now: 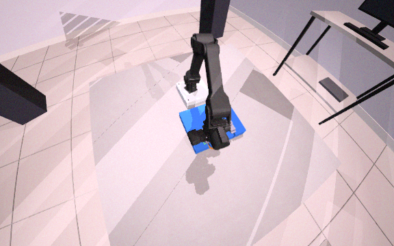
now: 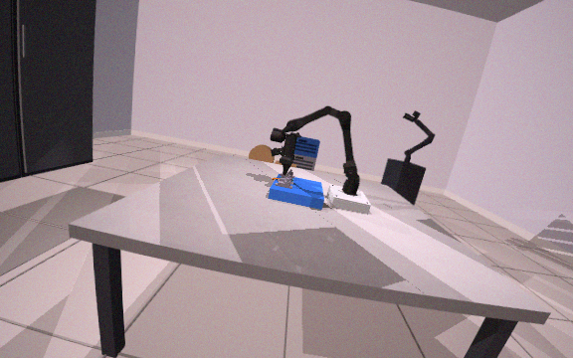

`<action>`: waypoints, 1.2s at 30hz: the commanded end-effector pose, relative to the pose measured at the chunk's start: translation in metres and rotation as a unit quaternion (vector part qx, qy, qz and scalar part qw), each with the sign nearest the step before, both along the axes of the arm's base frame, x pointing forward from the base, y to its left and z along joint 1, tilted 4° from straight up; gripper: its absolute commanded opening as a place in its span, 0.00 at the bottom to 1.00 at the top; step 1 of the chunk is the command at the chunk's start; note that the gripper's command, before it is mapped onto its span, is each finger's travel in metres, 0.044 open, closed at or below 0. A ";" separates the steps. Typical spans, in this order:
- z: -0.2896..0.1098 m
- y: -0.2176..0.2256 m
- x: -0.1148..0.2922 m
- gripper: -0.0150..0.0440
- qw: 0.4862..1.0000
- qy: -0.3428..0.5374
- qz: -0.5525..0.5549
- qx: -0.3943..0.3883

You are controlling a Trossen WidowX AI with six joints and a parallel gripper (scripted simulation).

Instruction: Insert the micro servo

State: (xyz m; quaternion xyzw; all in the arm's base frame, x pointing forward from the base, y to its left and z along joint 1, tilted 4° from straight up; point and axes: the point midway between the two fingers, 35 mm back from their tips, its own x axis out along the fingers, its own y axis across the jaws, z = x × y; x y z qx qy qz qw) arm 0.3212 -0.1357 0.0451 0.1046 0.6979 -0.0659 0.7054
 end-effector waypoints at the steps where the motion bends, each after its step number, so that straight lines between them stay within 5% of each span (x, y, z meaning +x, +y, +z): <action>1: -0.004 0.001 0.000 0.25 1.000 0.000 0.000 0.000; 18: -0.016 0.001 0.000 0.25 1.000 0.000 0.000 0.001; 25: -0.013 0.001 0.000 0.57 1.000 0.000 0.000 0.001; 36: 0.022 0.001 -0.005 0.57 1.000 0.000 0.000 0.000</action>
